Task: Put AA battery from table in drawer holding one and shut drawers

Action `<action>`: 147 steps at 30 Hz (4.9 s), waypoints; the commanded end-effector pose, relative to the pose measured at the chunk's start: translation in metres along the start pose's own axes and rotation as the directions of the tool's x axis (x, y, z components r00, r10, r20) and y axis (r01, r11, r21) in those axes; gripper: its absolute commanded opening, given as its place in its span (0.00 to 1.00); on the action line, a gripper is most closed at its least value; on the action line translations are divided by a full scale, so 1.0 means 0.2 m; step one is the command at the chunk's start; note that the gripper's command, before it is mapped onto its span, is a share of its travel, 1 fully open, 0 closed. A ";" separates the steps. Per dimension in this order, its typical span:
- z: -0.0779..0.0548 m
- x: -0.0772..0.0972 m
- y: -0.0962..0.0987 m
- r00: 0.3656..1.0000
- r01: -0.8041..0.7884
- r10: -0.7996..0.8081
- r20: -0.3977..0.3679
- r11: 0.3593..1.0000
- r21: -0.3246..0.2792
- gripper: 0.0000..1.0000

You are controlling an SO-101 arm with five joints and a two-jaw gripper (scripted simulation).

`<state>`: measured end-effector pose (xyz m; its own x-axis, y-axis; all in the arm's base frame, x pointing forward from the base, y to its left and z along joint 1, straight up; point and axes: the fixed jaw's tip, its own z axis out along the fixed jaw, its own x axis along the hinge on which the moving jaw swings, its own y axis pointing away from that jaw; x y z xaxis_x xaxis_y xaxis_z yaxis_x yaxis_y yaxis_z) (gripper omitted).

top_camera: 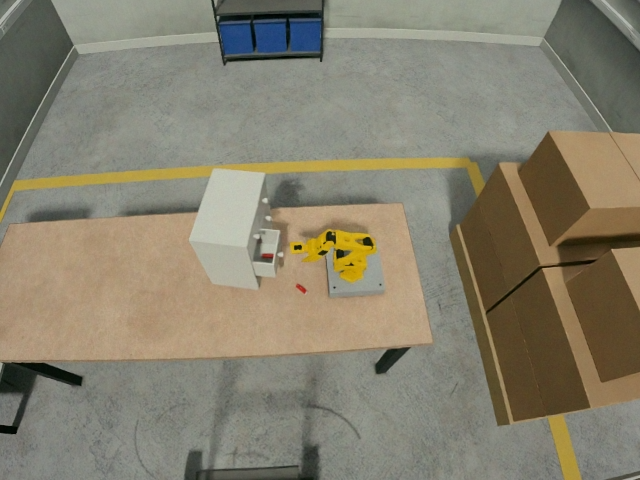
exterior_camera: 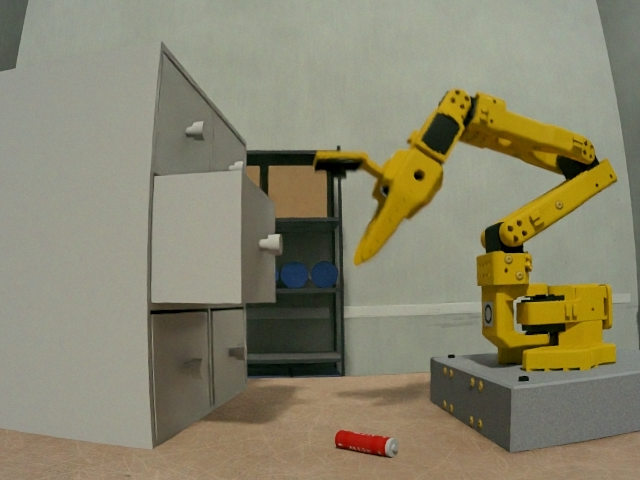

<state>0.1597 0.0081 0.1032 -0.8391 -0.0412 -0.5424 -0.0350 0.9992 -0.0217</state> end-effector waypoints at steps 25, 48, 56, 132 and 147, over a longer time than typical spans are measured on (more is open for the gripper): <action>-0.38 -0.44 -0.07 0.971 -0.058 0.048 0.234 0.998 0.035 0.21; -0.48 -0.54 -0.09 0.950 -0.075 0.058 0.307 0.996 0.043 0.21; -0.48 -0.54 -0.09 0.950 -0.075 0.058 0.307 0.996 0.043 0.21; -0.47 -0.53 -0.10 0.951 -0.083 0.064 0.301 0.995 0.048 0.21; -0.47 -0.53 -0.10 0.951 -0.083 0.064 0.301 0.995 0.048 0.21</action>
<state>0.1986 -0.0052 0.2415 -0.6319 0.0117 -0.7749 0.0471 0.9986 -0.0233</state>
